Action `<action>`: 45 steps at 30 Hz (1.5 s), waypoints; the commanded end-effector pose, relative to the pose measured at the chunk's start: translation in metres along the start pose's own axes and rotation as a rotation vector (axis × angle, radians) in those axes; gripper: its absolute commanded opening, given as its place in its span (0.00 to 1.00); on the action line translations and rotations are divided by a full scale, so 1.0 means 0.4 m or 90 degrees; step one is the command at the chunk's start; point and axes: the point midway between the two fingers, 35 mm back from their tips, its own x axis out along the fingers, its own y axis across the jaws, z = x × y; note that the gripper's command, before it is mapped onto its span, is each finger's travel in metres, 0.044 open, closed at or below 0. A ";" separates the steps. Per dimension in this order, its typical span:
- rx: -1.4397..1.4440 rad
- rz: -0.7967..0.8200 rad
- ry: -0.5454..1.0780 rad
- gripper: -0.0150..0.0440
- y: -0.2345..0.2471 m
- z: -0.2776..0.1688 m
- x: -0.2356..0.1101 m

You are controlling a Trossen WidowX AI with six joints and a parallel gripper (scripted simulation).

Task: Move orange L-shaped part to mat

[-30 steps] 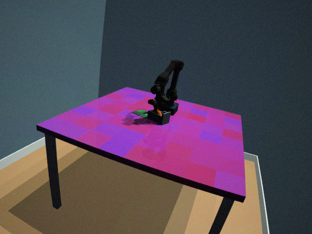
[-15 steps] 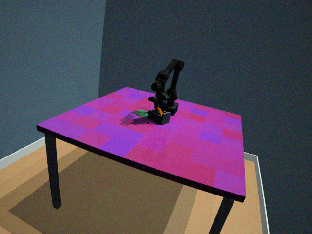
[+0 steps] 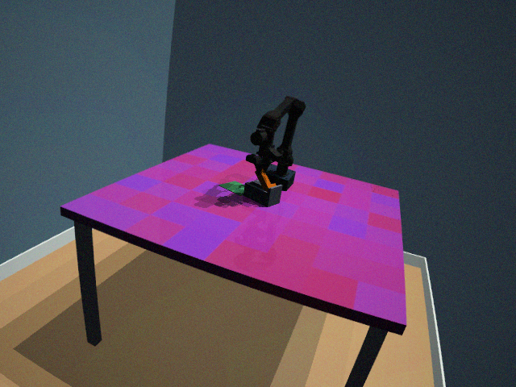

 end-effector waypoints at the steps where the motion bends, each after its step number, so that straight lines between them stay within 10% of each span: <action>1: -0.002 0.000 -0.006 0.25 0.000 0.003 -0.018; 45: -0.002 0.000 -0.001 0.25 0.007 -0.148 -0.082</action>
